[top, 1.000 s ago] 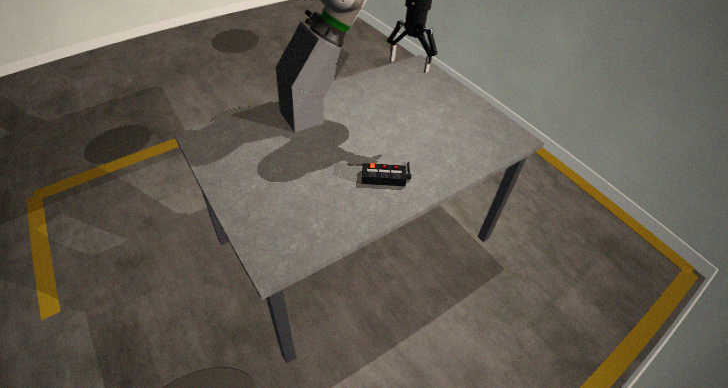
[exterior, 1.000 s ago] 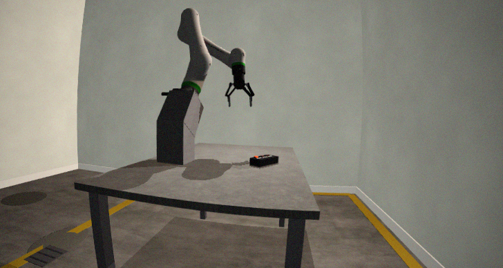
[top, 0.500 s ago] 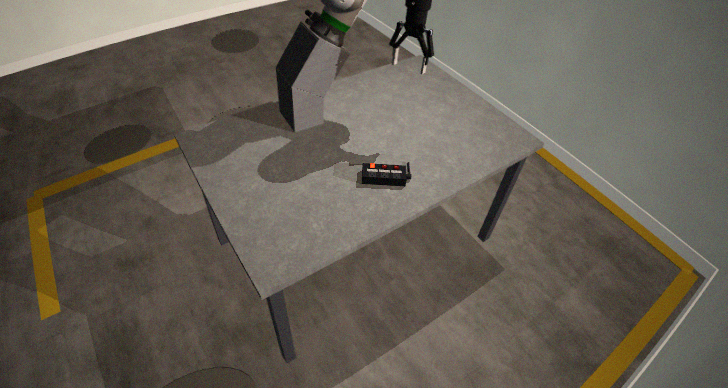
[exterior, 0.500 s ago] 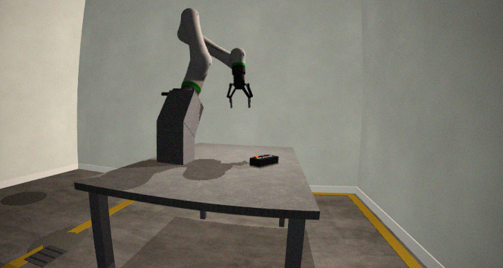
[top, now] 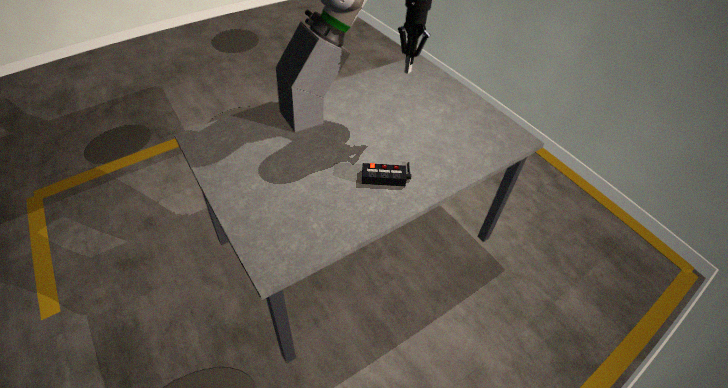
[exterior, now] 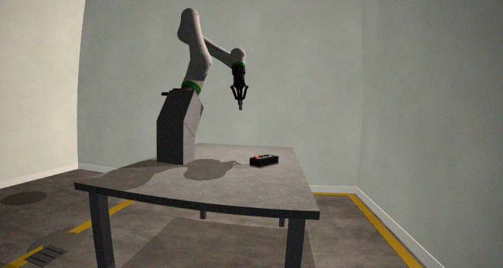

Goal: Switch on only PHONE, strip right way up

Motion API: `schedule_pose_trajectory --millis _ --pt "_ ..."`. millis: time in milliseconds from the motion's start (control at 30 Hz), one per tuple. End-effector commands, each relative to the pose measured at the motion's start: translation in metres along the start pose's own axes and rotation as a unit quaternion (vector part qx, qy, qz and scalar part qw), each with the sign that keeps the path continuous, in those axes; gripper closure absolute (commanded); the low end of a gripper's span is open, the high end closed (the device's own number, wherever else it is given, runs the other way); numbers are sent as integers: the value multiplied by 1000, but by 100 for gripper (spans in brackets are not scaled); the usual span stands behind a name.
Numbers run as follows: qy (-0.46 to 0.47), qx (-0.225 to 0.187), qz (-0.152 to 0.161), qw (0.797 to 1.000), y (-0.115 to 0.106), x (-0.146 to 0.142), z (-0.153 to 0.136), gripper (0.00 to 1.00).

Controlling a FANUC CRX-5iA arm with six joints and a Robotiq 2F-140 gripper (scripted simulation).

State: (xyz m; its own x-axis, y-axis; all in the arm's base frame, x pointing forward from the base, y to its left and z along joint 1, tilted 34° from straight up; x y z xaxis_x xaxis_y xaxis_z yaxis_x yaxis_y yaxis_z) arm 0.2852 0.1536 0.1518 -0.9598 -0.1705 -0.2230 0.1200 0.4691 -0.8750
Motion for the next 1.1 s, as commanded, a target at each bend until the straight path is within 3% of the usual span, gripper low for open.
schedule_pose_trajectory --millis 0,467,600,767,900,1033,1067 --pt "0 0 0 1000 0 0 0 100" --pt "-15 -1 -11 1000 8 -6 3 100" --pt "-54 -11 -39 998 33 -22 15 100" --pt "-67 -16 -47 997 42 -27 21 100" --pt "-94 -30 -63 993 65 -38 34 100" --pt "-94 -30 -63 993 65 -38 34 100" --pt "-108 -39 -70 991 77 -44 43 100"
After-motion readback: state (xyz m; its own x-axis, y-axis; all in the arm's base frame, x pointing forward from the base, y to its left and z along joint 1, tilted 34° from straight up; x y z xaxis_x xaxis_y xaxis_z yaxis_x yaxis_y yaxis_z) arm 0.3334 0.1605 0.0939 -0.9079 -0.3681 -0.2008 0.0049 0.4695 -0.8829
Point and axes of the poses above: the point where the finger pads meet when closed, its own y axis out along the fingers, its own x axis across the jaws, z = x × y, the point moved 6 cm from there along -y, back along the fingers, and after that the axes turned 11 degrees about y, right-handed, at the moved point
